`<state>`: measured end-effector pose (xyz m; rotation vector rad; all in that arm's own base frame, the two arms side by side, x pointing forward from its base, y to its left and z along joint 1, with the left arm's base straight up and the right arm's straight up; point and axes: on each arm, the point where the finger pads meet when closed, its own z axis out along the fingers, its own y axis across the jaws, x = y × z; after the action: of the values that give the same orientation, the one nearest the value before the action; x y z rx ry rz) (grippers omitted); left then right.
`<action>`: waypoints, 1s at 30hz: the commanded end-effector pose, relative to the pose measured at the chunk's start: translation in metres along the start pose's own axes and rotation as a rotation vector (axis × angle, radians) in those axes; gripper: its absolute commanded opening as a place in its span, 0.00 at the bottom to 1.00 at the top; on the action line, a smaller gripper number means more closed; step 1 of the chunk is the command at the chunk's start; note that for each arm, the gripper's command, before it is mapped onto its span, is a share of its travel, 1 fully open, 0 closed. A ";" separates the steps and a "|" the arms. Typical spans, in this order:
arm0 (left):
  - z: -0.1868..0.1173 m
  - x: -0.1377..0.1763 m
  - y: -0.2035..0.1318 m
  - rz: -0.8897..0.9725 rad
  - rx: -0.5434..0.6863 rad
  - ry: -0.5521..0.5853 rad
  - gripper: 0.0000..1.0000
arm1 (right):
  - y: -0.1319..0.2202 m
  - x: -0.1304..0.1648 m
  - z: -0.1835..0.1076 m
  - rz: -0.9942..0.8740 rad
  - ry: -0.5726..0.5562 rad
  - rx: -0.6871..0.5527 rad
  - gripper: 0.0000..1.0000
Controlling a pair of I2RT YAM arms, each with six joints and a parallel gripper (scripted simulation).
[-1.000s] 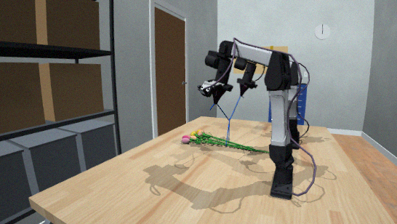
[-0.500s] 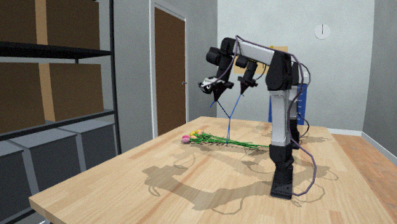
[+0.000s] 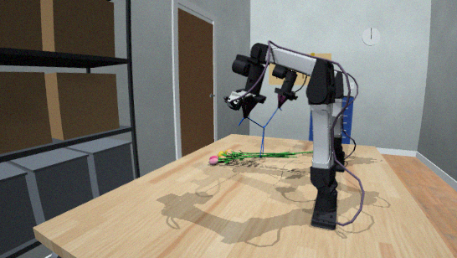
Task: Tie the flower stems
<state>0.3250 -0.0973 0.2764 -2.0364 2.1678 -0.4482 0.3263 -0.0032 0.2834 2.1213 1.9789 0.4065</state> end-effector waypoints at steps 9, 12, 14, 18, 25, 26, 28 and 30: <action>-0.022 -0.040 0.001 0.013 0.050 0.002 0.00 | 0.002 -0.039 -0.014 -0.016 -0.007 -0.036 0.00; -0.022 -0.053 0.001 0.013 0.048 0.002 0.00 | 0.002 -0.054 -0.014 -0.017 -0.009 -0.040 0.00; -0.023 -0.063 0.001 0.014 0.054 0.001 0.00 | 0.003 -0.064 -0.010 -0.015 -0.007 -0.031 0.00; -0.027 -0.082 -0.001 0.015 0.066 -0.001 0.00 | 0.003 -0.084 -0.011 -0.015 -0.009 -0.037 0.00; -0.027 -0.108 -0.005 0.015 0.074 -0.003 0.00 | 0.003 -0.109 -0.013 -0.015 -0.013 -0.048 0.00; -0.028 -0.112 -0.004 0.015 0.077 -0.003 0.00 | 0.003 -0.114 -0.014 -0.016 -0.014 -0.055 0.00; -0.029 -0.122 -0.005 0.015 0.081 -0.005 0.00 | 0.003 -0.124 -0.014 -0.016 -0.015 -0.057 0.00; -0.026 -0.132 -0.006 0.013 0.076 -0.004 0.00 | 0.004 -0.133 -0.014 -0.016 -0.017 -0.062 0.00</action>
<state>0.3309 0.0226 0.2809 -2.0365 2.1216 -0.4987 0.3160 -0.1211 0.2814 2.1211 1.9425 0.4315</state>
